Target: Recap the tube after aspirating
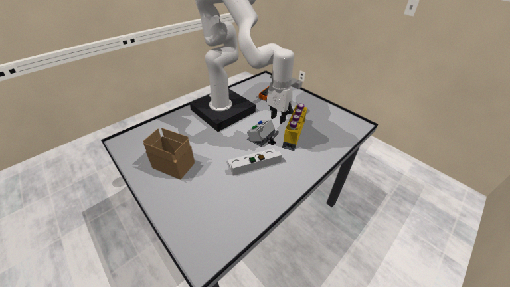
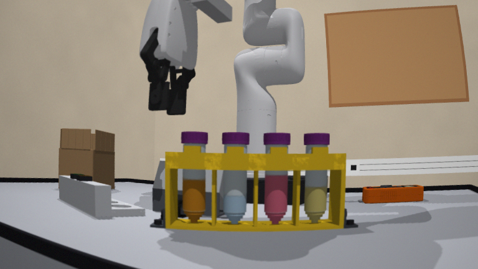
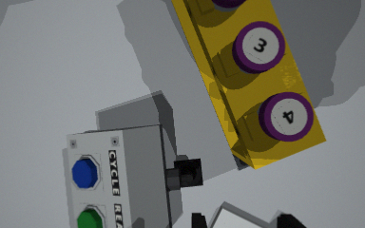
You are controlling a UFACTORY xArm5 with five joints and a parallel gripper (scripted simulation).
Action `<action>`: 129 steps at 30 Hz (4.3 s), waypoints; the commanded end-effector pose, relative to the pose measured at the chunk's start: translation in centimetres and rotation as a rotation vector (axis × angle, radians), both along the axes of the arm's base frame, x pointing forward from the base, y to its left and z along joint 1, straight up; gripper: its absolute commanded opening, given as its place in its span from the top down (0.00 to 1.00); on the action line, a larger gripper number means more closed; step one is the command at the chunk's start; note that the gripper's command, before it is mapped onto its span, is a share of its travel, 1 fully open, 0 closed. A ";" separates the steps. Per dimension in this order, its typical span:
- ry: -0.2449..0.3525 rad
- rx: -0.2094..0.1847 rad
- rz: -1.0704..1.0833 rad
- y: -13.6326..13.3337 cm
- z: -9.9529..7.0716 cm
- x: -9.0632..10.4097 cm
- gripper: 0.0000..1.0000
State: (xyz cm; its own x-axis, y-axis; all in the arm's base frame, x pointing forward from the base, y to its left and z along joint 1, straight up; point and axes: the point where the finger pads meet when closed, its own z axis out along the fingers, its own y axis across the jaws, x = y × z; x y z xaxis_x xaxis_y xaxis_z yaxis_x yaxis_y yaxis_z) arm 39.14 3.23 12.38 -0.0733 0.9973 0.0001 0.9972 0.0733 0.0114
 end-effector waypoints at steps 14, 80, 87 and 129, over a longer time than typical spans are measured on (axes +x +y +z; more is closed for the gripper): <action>0.003 0.004 0.263 0.0 0.1 0.1 0.54; 0.008 0.007 -0.394 7.2 -3.5 3.6 0.54; 0.008 0.007 -0.394 7.2 -3.8 3.6 0.54; 0.007 0.004 0.006 7.2 -4.4 3.6 1.00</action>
State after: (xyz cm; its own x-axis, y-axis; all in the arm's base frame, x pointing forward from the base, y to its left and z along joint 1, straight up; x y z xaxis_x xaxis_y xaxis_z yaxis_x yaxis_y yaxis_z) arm 42.61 10.42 7.87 0.0867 0.9962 0.0007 0.9962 -0.0867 0.0022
